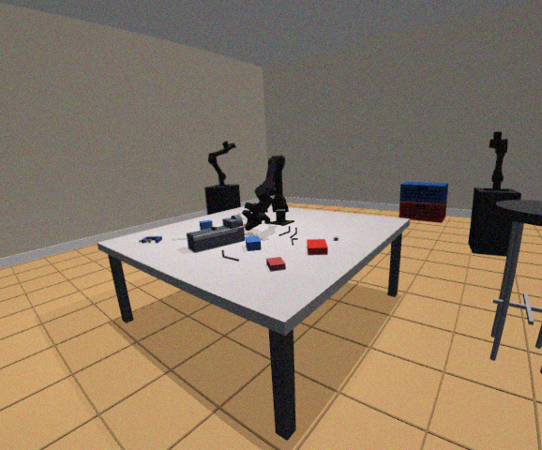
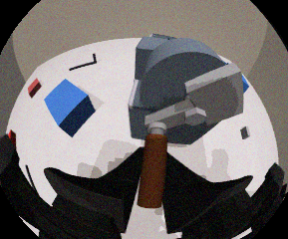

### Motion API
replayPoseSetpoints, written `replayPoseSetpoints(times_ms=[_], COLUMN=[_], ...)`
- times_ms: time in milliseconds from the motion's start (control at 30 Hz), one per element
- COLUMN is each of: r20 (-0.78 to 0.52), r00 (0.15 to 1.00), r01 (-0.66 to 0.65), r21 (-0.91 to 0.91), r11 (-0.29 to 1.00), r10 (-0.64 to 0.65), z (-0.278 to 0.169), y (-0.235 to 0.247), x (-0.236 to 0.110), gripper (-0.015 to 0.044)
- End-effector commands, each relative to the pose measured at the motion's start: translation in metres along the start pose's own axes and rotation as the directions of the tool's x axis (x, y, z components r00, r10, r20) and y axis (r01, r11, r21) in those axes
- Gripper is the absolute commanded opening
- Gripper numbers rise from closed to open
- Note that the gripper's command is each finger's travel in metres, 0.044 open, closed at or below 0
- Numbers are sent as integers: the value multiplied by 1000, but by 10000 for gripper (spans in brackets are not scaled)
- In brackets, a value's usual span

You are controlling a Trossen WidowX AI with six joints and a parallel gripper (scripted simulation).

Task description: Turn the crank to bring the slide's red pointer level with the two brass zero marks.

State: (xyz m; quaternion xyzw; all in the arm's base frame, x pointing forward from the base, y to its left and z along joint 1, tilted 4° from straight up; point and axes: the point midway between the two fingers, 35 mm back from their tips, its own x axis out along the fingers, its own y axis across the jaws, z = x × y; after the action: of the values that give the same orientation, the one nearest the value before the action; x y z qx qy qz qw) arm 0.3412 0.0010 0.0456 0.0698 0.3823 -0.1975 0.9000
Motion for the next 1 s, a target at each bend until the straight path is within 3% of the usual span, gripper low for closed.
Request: replayPoseSetpoints(times_ms=[0, 967], r20=[-13, -13], r00=[1000, 1000], r01=[23, 23], r21=[-1, -1], r11=[1000, 1000], r10=[-23, -23], z=[-4, -5], y=[-7, -10], x=[4, 5], gripper=[0, 0])
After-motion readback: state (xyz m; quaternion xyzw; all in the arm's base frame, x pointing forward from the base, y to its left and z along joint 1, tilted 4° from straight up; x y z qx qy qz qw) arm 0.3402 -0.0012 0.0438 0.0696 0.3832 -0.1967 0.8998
